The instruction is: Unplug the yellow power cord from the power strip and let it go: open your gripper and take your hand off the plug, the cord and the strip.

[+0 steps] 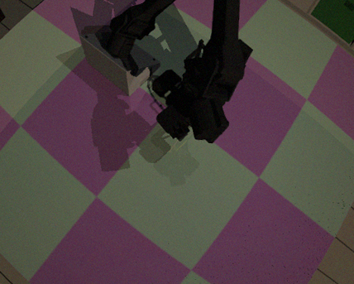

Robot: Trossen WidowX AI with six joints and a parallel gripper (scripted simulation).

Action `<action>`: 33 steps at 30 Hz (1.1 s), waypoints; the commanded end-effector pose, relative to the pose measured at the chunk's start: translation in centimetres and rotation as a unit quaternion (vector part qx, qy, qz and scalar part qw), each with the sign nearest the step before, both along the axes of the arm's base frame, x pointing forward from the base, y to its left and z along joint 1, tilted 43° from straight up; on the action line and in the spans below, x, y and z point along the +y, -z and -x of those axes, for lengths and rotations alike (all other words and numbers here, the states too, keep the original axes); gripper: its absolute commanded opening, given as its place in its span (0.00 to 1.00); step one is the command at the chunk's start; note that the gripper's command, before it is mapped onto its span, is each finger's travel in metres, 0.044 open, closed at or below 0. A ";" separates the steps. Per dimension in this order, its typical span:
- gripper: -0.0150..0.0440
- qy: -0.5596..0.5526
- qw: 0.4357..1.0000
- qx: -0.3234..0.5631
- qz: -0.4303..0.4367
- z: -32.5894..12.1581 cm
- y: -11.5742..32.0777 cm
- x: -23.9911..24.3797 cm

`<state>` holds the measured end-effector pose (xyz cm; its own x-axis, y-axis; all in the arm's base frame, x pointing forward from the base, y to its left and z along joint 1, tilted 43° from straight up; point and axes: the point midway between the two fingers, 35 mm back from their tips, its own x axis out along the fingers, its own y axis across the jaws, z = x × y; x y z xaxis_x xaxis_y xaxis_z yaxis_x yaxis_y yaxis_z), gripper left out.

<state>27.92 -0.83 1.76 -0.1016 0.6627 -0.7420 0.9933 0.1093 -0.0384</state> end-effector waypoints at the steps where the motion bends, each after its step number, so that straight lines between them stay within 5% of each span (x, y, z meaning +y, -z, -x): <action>1: 0.48 -0.001 1.000 -0.004 0.000 -0.1 -0.3 0.4; 13: 1.00 -0.001 1.000 -0.005 0.002 -0.5 1.5 -2.6; 33: 1.00 -0.001 1.000 -0.005 0.002 -0.6 2.8 -4.9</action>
